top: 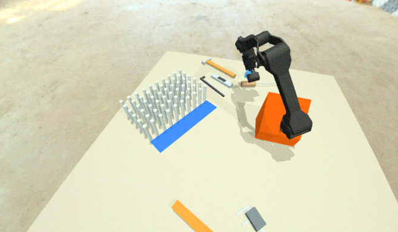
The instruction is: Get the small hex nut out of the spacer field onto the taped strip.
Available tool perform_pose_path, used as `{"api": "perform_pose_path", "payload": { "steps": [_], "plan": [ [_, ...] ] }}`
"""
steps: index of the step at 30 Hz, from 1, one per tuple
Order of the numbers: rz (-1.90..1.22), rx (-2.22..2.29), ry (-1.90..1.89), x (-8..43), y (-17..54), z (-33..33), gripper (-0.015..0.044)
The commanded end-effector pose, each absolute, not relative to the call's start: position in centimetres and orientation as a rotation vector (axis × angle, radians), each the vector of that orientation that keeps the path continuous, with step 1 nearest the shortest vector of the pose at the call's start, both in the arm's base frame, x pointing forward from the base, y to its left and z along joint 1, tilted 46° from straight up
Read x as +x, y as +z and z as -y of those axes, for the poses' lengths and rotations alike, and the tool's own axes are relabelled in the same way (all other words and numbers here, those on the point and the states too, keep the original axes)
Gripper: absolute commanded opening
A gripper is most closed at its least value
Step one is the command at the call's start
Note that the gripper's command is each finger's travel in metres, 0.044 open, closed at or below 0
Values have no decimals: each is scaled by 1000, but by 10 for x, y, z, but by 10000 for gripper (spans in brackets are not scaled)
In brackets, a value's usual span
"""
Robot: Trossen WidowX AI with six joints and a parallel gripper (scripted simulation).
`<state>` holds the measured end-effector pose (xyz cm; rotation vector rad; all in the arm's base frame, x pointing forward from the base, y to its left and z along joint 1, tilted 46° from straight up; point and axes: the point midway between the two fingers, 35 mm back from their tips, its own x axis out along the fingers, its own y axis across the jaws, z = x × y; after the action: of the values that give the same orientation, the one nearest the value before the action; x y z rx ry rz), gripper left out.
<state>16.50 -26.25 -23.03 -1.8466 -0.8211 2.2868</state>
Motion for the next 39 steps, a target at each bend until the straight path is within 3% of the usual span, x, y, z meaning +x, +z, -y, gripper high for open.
{"api": "perform_pose_path", "payload": {
  "steps": [1,39],
  "plan": [
    [803,-1853,2297,167,-228,267,280],
    [804,-1854,2295,172,-261,235,280]
  ]
}}
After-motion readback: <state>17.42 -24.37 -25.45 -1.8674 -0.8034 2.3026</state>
